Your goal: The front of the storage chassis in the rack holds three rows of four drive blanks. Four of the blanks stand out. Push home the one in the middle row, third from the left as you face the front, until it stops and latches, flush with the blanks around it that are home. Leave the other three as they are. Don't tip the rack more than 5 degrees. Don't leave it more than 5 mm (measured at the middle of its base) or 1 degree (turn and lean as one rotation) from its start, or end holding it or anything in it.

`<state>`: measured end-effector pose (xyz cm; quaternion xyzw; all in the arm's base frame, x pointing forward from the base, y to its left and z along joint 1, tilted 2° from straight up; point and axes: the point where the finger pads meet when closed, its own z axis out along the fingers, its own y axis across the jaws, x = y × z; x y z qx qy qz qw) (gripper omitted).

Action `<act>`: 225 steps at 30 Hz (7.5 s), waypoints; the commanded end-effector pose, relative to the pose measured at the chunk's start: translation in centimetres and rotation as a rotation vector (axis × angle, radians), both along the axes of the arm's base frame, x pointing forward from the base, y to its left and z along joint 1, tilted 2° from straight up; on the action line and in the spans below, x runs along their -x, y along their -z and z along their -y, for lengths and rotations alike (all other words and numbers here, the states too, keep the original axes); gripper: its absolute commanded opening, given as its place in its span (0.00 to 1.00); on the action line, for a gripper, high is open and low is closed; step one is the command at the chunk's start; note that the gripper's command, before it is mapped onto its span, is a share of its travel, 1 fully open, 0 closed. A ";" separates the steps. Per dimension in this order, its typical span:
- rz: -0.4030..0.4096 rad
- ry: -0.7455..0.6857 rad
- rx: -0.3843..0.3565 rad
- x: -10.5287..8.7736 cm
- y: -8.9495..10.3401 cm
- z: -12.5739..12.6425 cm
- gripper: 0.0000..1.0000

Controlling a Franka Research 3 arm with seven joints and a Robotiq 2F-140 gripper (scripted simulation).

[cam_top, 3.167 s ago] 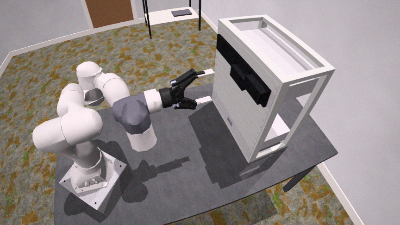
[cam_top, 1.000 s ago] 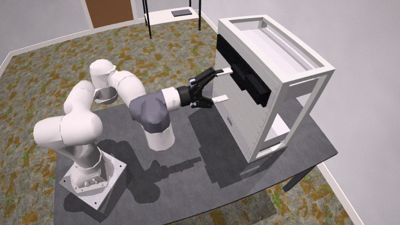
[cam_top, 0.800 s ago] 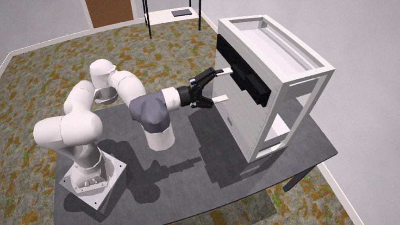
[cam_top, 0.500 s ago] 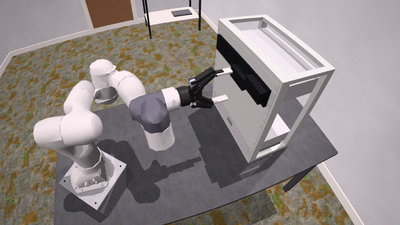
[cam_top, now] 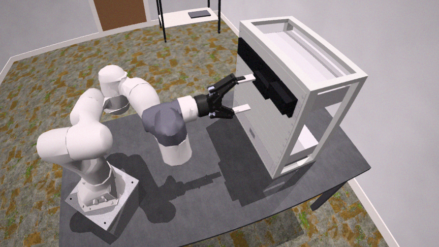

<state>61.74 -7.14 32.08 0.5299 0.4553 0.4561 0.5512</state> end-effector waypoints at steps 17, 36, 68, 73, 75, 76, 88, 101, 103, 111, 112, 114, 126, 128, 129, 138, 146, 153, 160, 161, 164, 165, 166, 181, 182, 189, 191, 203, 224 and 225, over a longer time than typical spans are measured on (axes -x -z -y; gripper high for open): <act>-0.002 -0.002 0.003 -0.1 0.0 0.0 1.00; -0.002 -0.002 0.003 -0.1 0.0 0.0 1.00; -0.002 -0.002 0.003 -0.1 0.0 0.0 1.00; -0.002 -0.002 0.003 -0.1 0.0 0.0 1.00; -0.002 -0.002 0.003 -0.1 0.0 0.0 1.00; -0.002 -0.002 0.003 -0.1 0.0 0.0 1.00; -0.002 -0.002 0.003 -0.1 0.0 0.0 1.00; -0.002 -0.002 0.003 -0.1 0.0 0.0 1.00; -0.002 -0.002 0.003 -0.1 0.0 0.0 1.00; -0.002 -0.002 0.003 -0.1 0.0 0.0 1.00; -0.002 -0.002 0.003 -0.1 0.0 0.0 1.00; -0.002 -0.002 0.003 -0.1 0.0 0.0 1.00; -0.002 -0.002 0.003 -0.1 0.0 0.0 1.00; -0.002 -0.002 0.003 -0.1 0.0 0.0 1.00; -0.002 -0.002 0.003 -0.1 0.0 0.0 0.00; -0.002 -0.002 0.003 -0.1 0.0 0.0 0.00; -0.002 -0.002 0.003 -0.1 0.0 0.0 0.00; -0.002 -0.002 0.003 -0.1 0.0 0.0 0.00; -0.002 -0.002 0.003 -0.1 0.0 0.0 0.00; -0.002 -0.002 0.003 -0.1 0.0 0.0 0.00; -0.002 -0.002 0.003 0.0 0.0 -0.1 0.00; -0.002 -0.002 0.003 0.2 -0.2 -0.3 0.00; -0.002 -0.002 0.003 0.4 -0.4 -0.6 0.00; -0.002 -0.002 0.003 0.7 -2.0 -2.5 0.00; -0.002 -0.002 0.003 0.1 -2.0 -2.4 0.00; -0.002 -0.002 0.003 -1.8 -2.0 -2.1 0.00; -0.002 -0.002 0.003 -1.8 -2.0 -2.1 0.00; -0.002 -0.002 0.003 -1.8 -2.0 -2.1 0.00; -0.002 -0.002 0.003 -1.8 -2.0 -2.1 0.00; -0.002 -0.002 0.003 -1.8 -2.0 -2.1 0.00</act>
